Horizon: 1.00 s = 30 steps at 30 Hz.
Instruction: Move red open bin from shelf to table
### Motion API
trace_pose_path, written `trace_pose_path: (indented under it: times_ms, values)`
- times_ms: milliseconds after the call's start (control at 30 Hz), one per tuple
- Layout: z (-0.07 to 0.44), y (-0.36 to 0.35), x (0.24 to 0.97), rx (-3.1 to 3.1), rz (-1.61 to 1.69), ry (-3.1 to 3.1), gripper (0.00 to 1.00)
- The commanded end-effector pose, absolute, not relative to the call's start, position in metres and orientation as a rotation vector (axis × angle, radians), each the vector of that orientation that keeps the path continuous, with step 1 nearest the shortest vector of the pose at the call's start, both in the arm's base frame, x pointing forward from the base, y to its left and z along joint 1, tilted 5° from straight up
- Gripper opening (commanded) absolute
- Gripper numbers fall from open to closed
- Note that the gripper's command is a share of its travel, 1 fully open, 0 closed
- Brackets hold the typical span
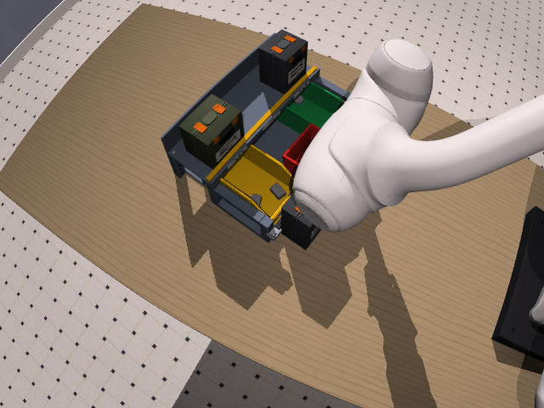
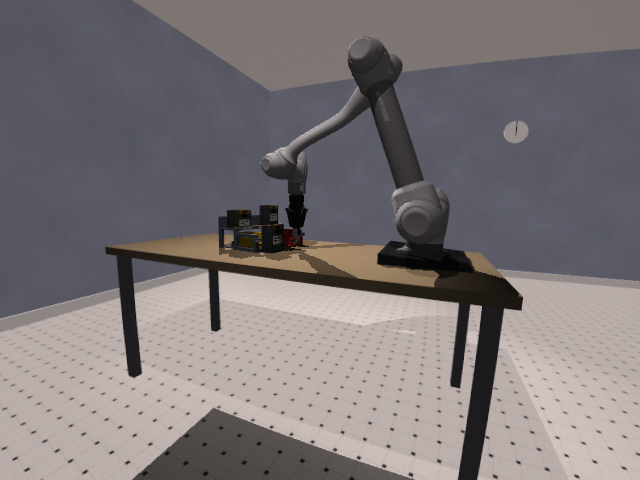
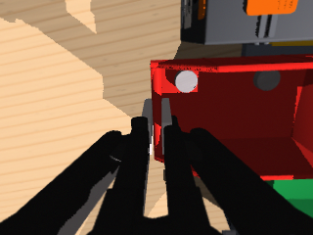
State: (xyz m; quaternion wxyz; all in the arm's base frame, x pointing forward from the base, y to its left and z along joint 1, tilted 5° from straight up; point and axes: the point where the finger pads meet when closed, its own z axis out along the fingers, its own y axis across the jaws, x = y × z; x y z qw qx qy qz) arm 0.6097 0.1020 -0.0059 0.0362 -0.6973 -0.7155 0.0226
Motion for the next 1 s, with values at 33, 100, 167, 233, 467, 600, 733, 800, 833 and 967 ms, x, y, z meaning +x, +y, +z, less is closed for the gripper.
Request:
trace_pose_path:
  times_ms: [33, 100, 167, 233, 467, 600, 733, 800, 833, 967]
  values:
    - [-0.006, 0.102, 0.605, -2.142, 0.069, -2.197, 0.00]
    - [-0.006, 0.102, 0.605, -2.142, 0.069, -2.197, 0.00]
    - [-0.006, 0.102, 0.605, -2.142, 0.069, -2.197, 0.00]
    - [-0.006, 0.102, 0.605, -2.142, 0.069, -2.197, 0.00]
    - [-0.004, 0.101, 0.581, -2.141, 0.070, -2.197, 0.00]
    - [-0.004, 0.101, 0.575, -2.142, 0.069, -2.197, 0.00]
    - [-0.004, 0.101, 0.575, -2.142, 0.069, -2.197, 0.00]
    - [-0.004, 0.101, 0.575, -2.142, 0.069, -2.197, 0.00]
    - [-0.004, 0.101, 0.575, -2.142, 0.069, -2.197, 0.00]
    - [-0.002, 0.101, 0.557, -2.141, 0.070, -2.197, 0.00]
